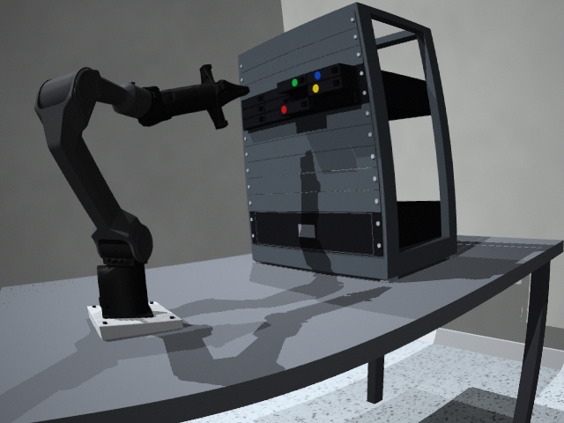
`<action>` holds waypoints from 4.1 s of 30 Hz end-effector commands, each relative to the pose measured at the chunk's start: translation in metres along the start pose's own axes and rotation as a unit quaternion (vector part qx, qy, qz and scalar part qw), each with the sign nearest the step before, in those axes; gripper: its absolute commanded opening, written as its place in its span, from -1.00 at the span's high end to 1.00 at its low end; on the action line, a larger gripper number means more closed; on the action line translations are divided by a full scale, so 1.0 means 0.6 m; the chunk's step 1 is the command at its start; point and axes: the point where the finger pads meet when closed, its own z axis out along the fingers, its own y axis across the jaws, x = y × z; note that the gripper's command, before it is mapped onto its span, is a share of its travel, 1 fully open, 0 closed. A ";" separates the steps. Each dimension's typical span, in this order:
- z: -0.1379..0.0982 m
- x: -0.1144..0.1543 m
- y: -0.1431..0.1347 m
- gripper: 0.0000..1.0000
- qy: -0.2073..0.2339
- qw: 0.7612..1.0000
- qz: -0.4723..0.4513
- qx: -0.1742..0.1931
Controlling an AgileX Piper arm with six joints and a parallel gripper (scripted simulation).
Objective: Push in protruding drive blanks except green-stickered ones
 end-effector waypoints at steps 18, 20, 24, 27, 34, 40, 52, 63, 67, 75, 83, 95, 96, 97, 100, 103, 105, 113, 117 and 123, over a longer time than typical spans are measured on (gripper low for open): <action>-0.012 0.007 -0.041 1.00 0.000 0.996 0.077 0.053; -0.013 0.008 -0.044 1.00 0.000 0.995 0.082 0.057; -0.014 0.009 -0.049 1.00 0.000 0.994 0.089 0.062; -0.015 0.009 -0.051 1.00 0.000 0.994 0.093 0.065; -0.015 0.010 -0.053 1.00 0.000 0.993 0.096 0.068; -0.015 0.010 -0.054 1.00 0.000 0.993 0.097 0.069; -0.015 0.010 -0.054 1.00 0.000 0.993 0.097 0.069; 0.039 0.012 -0.061 1.00 0.000 0.993 0.097 0.068; 0.062 0.012 -0.064 1.00 0.000 0.993 0.097 0.068; 0.085 0.013 -0.067 1.00 0.000 0.993 0.097 0.068; 0.173 0.014 -0.079 1.00 0.000 0.993 0.097 0.069; 0.175 0.014 -0.080 1.00 0.000 0.993 0.097 0.069; 0.175 0.014 -0.080 1.00 0.000 0.993 0.097 0.069; 0.175 0.014 -0.080 1.00 0.000 0.993 0.097 0.069; 0.175 0.014 -0.080 1.00 0.000 0.993 0.097 0.069; 0.175 0.014 -0.079 1.00 0.000 0.993 0.097 0.069; 0.176 0.014 -0.079 1.00 0.000 0.993 0.097 0.069; 0.176 0.014 -0.077 1.00 0.000 0.993 0.097 0.069; 0.176 0.014 -0.077 1.00 0.000 0.993 0.097 0.069; 0.176 0.014 -0.077 1.00 0.000 0.993 0.097 0.069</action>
